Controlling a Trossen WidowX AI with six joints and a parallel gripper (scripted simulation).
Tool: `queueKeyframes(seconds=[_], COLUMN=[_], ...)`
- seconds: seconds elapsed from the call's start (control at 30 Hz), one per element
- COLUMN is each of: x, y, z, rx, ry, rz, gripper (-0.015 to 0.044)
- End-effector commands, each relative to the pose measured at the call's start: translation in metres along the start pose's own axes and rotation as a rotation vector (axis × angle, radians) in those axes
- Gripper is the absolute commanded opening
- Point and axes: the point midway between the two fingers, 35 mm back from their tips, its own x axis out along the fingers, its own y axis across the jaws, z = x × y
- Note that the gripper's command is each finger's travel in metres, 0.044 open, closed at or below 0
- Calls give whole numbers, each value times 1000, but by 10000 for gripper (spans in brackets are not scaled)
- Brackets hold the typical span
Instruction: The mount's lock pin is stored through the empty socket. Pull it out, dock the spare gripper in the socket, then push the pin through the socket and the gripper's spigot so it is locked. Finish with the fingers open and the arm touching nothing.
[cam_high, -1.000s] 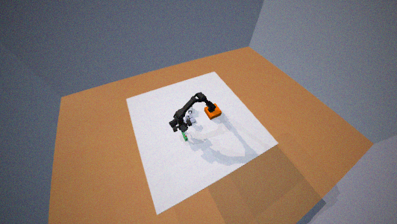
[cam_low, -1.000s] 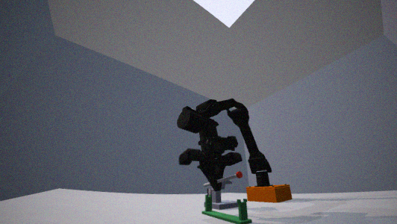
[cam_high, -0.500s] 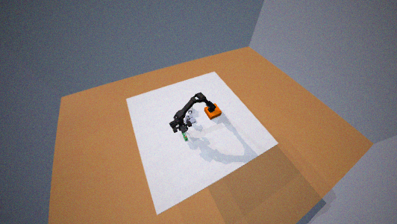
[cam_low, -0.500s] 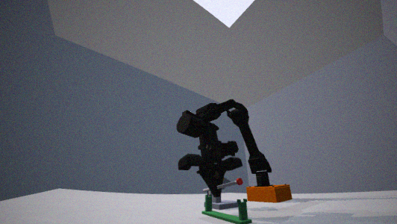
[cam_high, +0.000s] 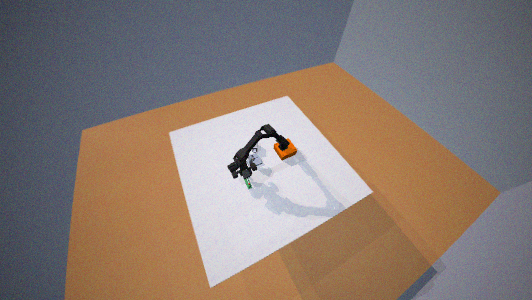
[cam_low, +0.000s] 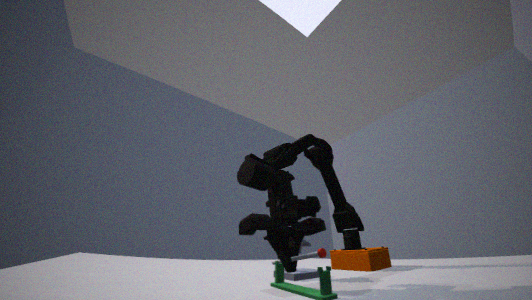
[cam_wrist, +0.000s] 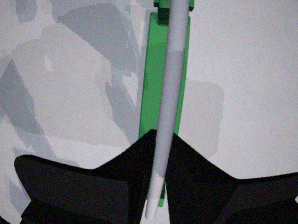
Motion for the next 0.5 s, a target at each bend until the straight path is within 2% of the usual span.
queueKeyframes(seconds=[0.0,0.47], x=[9,12], y=[1,1], z=[-2,-2], rx=[-1,-5], ry=[0,-1], rz=[1,-4], gripper=[0,0])
